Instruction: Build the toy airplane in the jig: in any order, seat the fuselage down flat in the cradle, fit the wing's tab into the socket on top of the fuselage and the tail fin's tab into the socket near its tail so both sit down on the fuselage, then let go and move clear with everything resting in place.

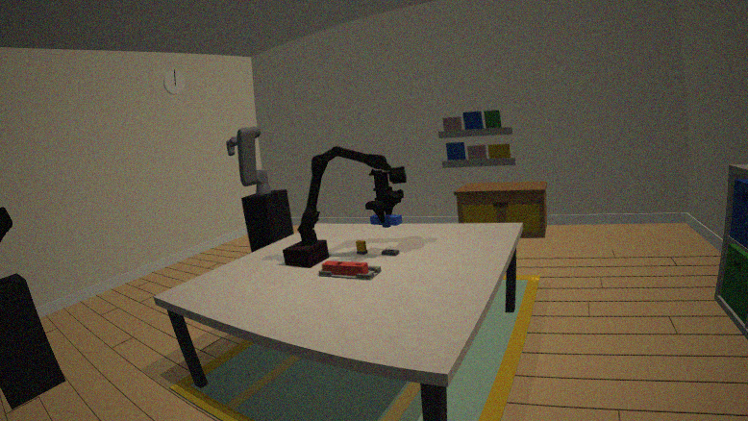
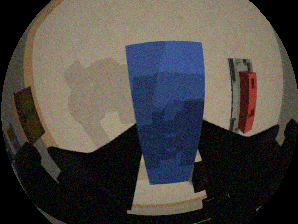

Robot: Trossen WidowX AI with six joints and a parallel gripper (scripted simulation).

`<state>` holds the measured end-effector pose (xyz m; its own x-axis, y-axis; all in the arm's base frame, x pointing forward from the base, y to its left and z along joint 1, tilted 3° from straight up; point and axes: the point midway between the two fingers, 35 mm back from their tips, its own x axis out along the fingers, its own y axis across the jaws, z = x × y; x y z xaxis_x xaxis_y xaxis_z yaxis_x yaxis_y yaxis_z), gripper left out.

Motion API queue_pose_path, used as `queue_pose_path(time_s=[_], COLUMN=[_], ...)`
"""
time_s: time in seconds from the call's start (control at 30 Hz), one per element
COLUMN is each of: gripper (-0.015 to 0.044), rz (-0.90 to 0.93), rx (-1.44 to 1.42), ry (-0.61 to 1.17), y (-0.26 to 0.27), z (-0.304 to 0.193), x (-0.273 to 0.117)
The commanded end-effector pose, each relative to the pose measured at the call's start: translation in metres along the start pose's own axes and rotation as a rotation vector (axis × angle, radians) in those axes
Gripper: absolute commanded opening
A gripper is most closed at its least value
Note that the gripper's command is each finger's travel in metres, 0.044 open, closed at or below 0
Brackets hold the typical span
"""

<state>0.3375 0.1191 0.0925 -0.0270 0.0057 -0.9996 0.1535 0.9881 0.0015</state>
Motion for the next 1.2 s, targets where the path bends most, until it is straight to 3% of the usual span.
queue_pose_path(time_s=[0.0,1.17], gripper=[0.0000,0.0000], rz=[0.001,-0.008], rx=[0.060,0.584], ry=[-0.002,-0.010], y=[-0.013,-0.128], z=[0.002,0.005], x=[-0.001,0.013])
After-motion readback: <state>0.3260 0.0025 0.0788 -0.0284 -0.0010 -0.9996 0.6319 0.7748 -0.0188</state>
